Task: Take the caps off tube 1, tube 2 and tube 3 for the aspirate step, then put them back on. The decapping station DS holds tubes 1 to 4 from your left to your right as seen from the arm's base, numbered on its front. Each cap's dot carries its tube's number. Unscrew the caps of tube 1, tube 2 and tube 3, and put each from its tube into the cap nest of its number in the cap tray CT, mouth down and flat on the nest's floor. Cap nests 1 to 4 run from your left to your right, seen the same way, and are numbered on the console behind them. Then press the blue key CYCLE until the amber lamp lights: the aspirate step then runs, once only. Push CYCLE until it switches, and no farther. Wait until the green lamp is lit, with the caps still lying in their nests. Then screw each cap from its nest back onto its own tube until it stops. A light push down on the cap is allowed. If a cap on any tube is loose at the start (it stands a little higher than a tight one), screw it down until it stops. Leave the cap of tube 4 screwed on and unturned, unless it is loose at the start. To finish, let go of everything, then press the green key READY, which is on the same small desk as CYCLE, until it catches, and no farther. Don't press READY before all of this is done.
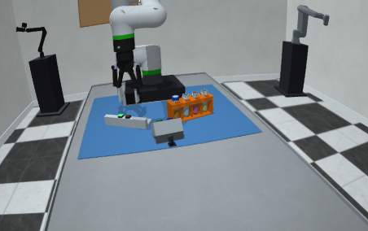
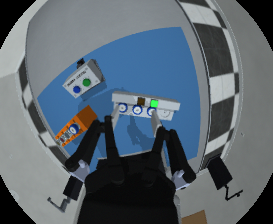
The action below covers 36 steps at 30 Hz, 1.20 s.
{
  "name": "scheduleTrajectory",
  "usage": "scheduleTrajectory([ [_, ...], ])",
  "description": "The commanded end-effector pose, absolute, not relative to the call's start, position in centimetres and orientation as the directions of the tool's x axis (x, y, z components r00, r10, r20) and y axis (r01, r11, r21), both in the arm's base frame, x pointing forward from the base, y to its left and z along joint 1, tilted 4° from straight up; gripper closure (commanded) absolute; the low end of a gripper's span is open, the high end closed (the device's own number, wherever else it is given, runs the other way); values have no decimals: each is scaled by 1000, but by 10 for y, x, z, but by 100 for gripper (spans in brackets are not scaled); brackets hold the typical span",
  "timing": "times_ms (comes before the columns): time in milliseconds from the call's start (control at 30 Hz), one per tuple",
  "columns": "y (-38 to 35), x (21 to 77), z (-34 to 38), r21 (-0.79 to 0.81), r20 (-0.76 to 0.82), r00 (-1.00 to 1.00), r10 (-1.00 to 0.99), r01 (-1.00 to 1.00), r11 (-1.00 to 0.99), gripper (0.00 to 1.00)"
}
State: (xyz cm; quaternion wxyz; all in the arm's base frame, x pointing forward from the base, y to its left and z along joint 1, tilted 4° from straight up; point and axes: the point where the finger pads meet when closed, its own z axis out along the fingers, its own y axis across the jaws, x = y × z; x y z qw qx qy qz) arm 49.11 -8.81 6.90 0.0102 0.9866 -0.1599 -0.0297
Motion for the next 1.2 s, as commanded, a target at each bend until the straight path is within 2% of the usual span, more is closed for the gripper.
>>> scheduleTrajectory([
  [0, -60, 483, 88, 31, -54, 947, -317, -316, -948, 71],
  [433, -34, 475, 104, 31, -54, 947, -317, -316, -948, 71],
  [1167, -35, 469, 4, 31, -54, 947, -317, -316, -948, 71],
])
